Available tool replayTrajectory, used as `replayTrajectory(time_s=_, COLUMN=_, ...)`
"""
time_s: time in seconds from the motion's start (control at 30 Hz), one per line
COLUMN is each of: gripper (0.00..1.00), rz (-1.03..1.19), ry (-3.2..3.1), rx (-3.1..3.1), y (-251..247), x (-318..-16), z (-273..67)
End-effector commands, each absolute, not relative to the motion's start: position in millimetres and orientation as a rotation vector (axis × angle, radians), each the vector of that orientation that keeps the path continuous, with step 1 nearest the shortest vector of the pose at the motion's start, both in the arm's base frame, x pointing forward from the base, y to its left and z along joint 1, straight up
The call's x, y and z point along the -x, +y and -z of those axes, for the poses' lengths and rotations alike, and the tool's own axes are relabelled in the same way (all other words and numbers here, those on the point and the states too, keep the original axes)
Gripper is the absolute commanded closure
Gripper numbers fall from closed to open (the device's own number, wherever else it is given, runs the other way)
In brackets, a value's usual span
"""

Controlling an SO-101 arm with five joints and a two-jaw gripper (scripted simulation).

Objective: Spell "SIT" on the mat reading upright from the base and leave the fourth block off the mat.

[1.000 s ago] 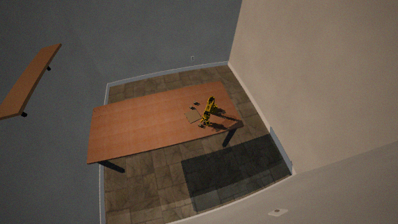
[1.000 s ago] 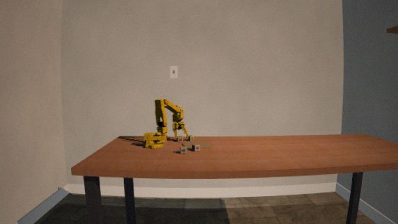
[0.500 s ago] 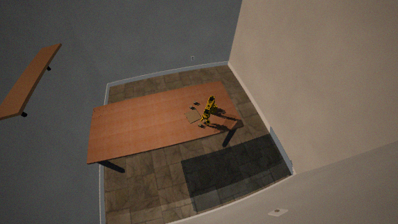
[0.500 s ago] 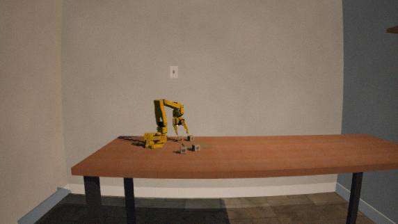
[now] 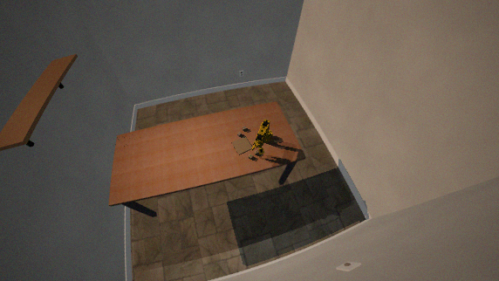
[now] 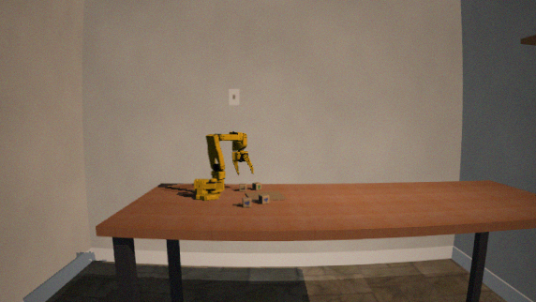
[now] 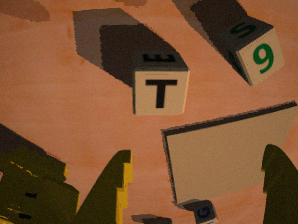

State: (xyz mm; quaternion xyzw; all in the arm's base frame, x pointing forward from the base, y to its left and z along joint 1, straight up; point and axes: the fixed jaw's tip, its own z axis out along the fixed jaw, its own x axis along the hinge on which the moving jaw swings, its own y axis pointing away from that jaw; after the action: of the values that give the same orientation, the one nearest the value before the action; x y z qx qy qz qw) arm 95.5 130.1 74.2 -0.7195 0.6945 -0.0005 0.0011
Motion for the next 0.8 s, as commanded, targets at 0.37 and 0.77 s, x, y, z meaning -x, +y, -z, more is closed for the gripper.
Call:
replayTrajectory(time_s=0.37, gripper=0.64, rz=-0.010, ry=2.140, rx=2.216, y=134.6, x=-98.0, z=-83.9)
replayTrajectory(time_s=0.77, gripper=0.64, rz=-0.017, ry=2.110, rx=2.185, y=135.6, x=-98.9, z=-89.8)
